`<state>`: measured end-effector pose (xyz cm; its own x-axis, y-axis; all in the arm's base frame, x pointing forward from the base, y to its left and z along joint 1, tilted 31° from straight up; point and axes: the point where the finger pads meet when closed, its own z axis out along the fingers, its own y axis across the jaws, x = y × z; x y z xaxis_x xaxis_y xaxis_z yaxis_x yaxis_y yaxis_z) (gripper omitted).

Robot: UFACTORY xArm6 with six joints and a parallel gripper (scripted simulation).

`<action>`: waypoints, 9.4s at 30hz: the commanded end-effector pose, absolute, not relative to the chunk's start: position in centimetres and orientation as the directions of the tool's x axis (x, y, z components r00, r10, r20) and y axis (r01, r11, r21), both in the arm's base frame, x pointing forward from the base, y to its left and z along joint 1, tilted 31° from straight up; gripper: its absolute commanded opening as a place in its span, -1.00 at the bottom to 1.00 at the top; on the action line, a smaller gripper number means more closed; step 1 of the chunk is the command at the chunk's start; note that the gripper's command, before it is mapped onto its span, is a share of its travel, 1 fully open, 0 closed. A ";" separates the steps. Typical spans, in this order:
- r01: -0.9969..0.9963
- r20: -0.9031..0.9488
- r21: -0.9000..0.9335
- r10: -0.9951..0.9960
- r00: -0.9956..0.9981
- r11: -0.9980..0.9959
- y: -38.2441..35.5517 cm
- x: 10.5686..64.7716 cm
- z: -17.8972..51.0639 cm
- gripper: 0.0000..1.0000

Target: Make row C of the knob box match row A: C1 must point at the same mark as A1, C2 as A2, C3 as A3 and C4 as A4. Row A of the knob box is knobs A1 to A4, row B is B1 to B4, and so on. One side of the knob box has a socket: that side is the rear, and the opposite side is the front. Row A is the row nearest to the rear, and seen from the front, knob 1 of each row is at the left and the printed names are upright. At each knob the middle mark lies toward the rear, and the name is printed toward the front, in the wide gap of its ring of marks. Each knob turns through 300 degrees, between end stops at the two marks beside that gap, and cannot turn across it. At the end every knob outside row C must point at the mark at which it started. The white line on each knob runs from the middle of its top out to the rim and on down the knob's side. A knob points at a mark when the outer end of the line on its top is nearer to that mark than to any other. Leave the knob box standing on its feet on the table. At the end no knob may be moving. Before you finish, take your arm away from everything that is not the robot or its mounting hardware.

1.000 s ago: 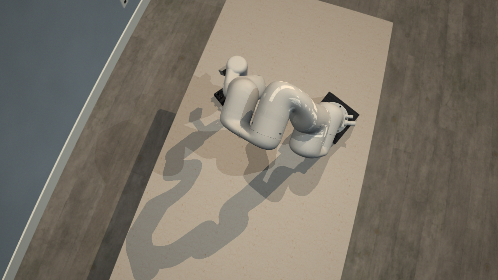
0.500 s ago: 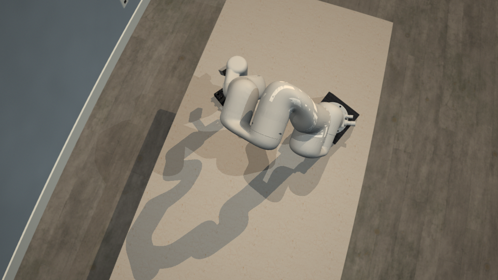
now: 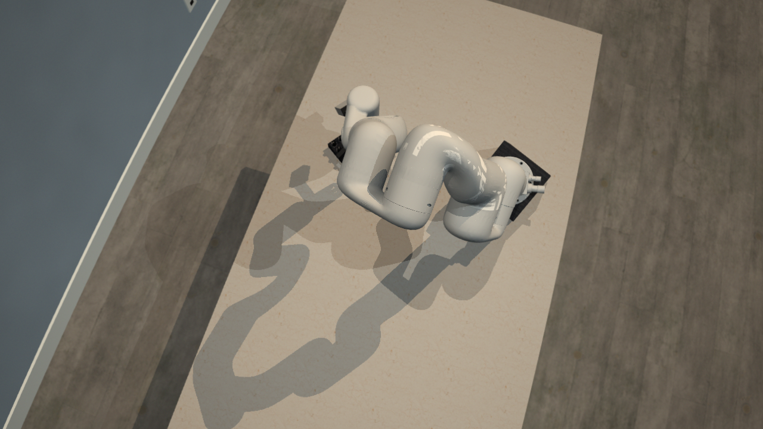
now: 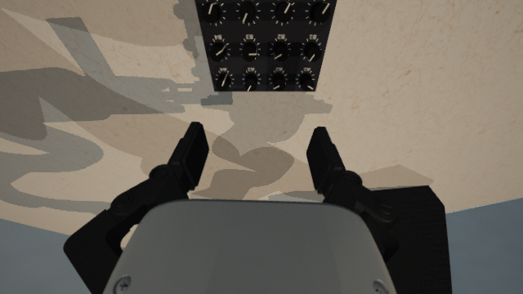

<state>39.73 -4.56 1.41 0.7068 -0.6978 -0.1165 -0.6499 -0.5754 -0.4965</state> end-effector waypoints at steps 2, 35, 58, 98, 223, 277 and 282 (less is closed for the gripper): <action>-0.649 -0.114 -0.497 -0.699 0.706 -0.575 -4.6 39.8 1.5 1.00; -0.649 -0.114 -0.497 -0.699 0.706 -0.575 -4.6 39.8 1.5 1.00; -0.649 -0.114 -0.497 -0.698 0.707 -0.576 -4.7 39.8 1.5 1.00; -0.616 -0.090 -0.502 -0.672 0.736 -0.607 -12.8 42.2 -0.6 -0.61; -0.616 -0.091 -0.502 -0.671 0.736 -0.607 -10.7 43.7 -5.0 -0.61; -0.616 -0.091 -0.502 -0.671 0.736 -0.607 -10.5 43.8 -5.4 -0.84; -0.616 -0.091 -0.502 -0.671 0.736 -0.607 -10.5 43.8 -5.4 -0.84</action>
